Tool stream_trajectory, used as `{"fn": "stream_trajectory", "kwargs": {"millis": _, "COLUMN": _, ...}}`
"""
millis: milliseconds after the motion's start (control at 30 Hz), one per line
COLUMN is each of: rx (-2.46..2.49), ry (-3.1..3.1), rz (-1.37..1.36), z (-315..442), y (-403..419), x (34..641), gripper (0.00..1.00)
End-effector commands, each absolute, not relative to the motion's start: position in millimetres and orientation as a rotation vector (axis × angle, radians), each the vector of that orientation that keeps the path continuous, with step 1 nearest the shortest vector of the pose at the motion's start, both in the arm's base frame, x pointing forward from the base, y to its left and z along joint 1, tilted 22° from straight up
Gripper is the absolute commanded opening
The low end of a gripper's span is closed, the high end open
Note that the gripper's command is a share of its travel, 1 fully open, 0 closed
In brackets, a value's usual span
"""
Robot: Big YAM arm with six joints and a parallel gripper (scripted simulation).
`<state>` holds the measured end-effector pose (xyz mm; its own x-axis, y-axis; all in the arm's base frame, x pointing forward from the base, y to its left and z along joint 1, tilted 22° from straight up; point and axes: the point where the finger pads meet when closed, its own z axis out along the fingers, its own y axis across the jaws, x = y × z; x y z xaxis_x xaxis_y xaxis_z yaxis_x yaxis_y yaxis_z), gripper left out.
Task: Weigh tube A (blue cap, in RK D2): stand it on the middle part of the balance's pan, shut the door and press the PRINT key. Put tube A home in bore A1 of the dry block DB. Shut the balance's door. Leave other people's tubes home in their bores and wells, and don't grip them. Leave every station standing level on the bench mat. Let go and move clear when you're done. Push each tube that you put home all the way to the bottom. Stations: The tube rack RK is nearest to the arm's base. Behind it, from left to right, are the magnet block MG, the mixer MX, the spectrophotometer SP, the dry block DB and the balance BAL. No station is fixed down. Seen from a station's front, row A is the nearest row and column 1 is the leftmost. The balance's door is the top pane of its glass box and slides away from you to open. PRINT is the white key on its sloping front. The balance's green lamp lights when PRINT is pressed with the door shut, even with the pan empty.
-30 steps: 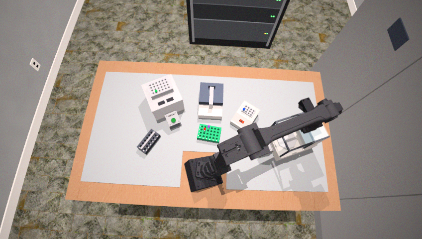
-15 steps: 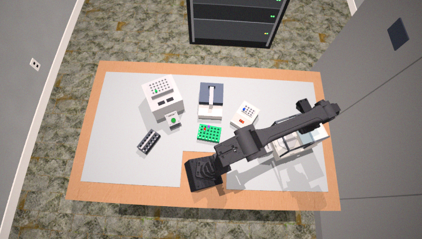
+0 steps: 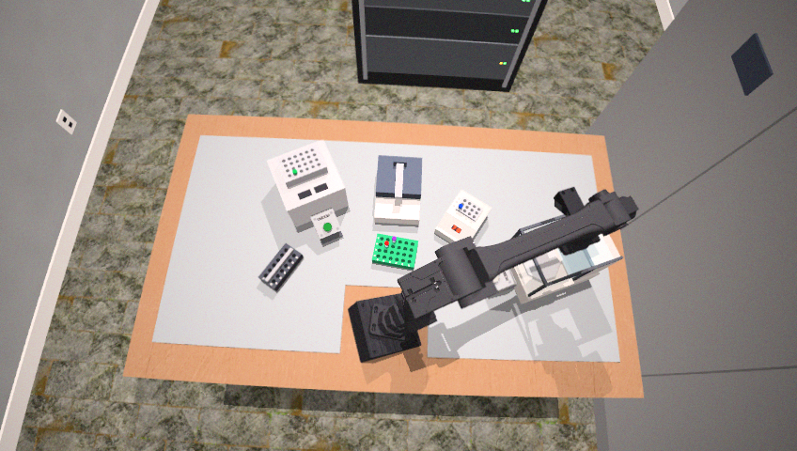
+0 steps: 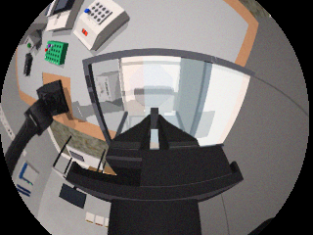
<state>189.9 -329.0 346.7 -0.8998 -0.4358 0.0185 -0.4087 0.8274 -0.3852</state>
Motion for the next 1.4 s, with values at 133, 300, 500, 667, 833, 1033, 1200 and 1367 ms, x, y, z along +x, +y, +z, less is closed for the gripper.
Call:
{"fn": "stream_trajectory", "kwargs": {"millis": 133, "rx": -0.667, "ry": 2.930, "rz": -0.621, "z": 351, "y": -317, "x": 186, "gripper": 0.06}}
{"fn": "stream_trajectory", "kwargs": {"millis": 300, "rx": -0.667, "ry": 2.931, "rz": -0.620, "z": 349, "y": -313, "x": 184, "gripper": 0.06}}
{"fn": "stream_trajectory", "kwargs": {"millis": 500, "rx": -0.664, "ry": 2.932, "rz": -0.619, "z": 347, "y": -311, "x": 181, "gripper": 0.06}}
{"fn": "stream_trajectory", "kwargs": {"millis": 667, "rx": -0.668, "ry": 2.931, "rz": -0.619, "z": 345, "y": -306, "x": 180, "gripper": 0.06}}
{"fn": "stream_trajectory", "kwargs": {"millis": 833, "rx": -0.668, "ry": 2.931, "rz": -0.619, "z": 343, "y": -302, "x": 178, "gripper": 0.06}}
{"fn": "stream_trajectory", "kwargs": {"millis": 1033, "rx": -0.668, "ry": 2.931, "rz": -0.619, "z": 341, "y": -299, "x": 177, "gripper": 0.06}}
{"fn": "stream_trajectory", "kwargs": {"millis": 1200, "rx": -0.668, "ry": 2.931, "rz": -0.617, "z": 339, "y": -295, "x": 175, "gripper": 0.06}}
{"fn": "stream_trajectory", "kwargs": {"millis": 1367, "rx": -0.669, "ry": 2.931, "rz": -0.617, "z": 337, "y": -290, "x": 172, "gripper": 0.06}}
